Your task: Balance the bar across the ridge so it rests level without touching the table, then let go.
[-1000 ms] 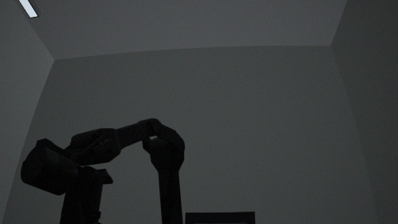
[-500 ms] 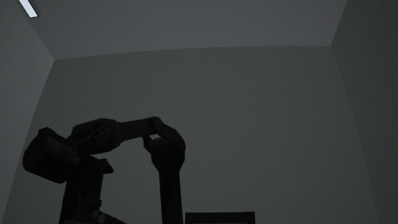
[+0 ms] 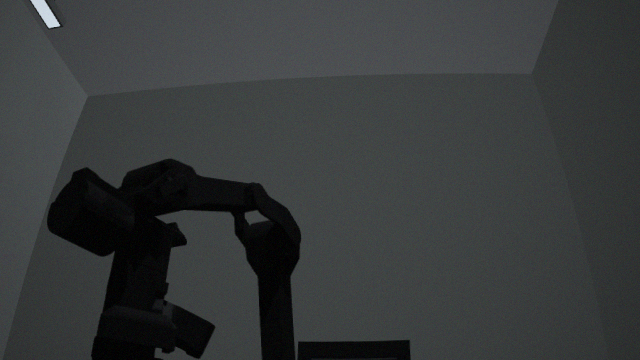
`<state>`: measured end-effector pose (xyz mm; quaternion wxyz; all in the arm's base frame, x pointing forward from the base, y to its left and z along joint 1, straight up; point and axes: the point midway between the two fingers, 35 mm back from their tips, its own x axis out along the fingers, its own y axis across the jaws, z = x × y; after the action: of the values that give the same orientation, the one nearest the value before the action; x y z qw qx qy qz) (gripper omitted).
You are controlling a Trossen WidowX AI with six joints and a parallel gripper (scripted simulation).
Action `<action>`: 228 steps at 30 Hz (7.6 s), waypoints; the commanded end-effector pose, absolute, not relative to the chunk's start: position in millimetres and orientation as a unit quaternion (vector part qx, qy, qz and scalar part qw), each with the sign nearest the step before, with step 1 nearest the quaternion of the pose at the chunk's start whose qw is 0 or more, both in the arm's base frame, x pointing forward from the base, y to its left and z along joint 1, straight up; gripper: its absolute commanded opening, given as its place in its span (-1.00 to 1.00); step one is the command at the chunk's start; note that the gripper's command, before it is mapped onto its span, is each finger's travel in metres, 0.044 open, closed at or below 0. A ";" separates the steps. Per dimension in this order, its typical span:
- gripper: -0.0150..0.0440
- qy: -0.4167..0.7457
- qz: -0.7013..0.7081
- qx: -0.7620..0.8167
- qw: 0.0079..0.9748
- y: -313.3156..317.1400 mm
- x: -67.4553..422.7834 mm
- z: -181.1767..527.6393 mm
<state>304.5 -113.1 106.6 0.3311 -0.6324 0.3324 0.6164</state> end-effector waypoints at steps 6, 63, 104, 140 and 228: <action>-0.49 0.329 0.614 -0.636 0.332 -112.0 303.5 132.9; -0.49 0.149 0.683 -0.698 0.156 37.5 220.5 135.7; -0.49 0.150 0.683 -0.698 0.155 36.1 220.9 96.7; -0.49 0.150 0.683 -0.698 0.155 36.0 221.1 93.7; -0.49 0.150 0.683 -0.698 0.155 36.0 220.7 86.3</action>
<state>221.4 35.6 88.5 0.1562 -0.6987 0.1515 0.6815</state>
